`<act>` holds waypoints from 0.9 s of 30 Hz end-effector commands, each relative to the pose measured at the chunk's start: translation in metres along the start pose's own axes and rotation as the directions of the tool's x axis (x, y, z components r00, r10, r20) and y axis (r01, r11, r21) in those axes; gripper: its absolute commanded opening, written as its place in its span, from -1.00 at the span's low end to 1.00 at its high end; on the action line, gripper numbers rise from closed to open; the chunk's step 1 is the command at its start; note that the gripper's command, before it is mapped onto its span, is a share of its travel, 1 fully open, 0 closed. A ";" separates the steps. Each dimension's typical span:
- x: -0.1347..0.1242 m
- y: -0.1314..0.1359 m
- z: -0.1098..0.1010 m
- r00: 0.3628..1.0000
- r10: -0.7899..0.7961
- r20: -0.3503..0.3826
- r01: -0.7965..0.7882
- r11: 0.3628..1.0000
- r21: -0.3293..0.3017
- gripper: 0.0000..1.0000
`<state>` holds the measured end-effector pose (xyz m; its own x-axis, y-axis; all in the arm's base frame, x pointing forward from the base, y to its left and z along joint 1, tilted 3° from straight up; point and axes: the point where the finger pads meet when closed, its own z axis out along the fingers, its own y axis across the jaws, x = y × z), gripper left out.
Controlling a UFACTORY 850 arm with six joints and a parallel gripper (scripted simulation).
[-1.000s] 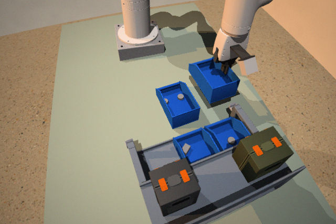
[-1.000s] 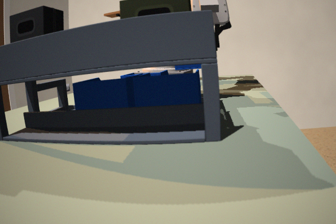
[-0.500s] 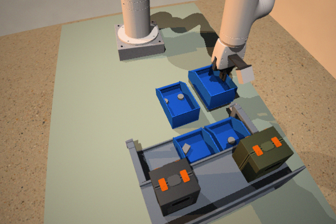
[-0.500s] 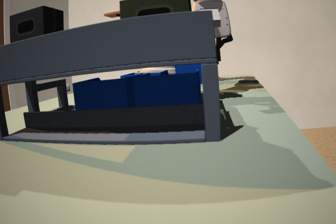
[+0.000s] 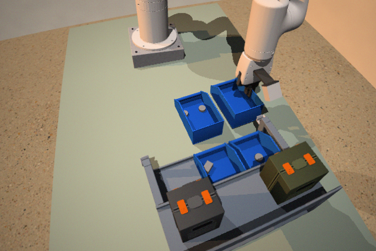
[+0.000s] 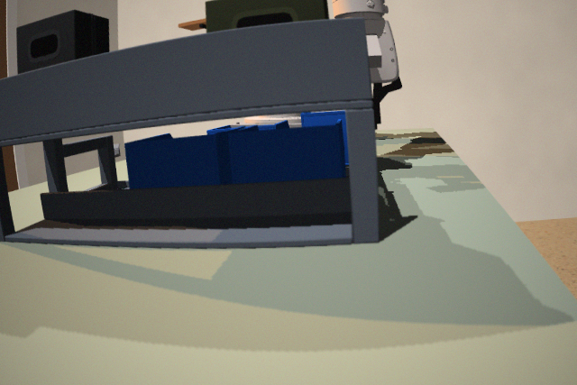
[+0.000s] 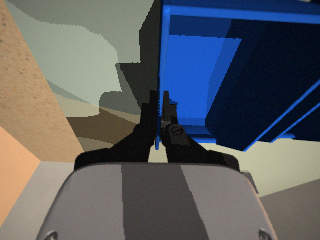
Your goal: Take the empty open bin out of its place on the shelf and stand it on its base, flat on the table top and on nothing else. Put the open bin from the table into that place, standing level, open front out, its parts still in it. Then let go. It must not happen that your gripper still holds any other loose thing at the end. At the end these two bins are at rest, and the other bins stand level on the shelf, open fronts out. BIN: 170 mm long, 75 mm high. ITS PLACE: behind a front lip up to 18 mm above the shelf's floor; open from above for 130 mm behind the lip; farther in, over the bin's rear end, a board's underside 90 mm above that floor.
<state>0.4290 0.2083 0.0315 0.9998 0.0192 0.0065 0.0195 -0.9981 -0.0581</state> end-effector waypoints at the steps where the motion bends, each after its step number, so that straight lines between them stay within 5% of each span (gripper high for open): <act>1: 0.001 0.000 0.003 1.000 0.000 -0.001 0.000 1.000 0.002 -1.00; 27: 0.001 0.000 0.007 1.000 0.000 -0.001 0.000 1.000 0.002 -1.00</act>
<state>0.4291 0.2087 0.0256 0.9998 0.0193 0.0064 0.0197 -0.9980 -0.0594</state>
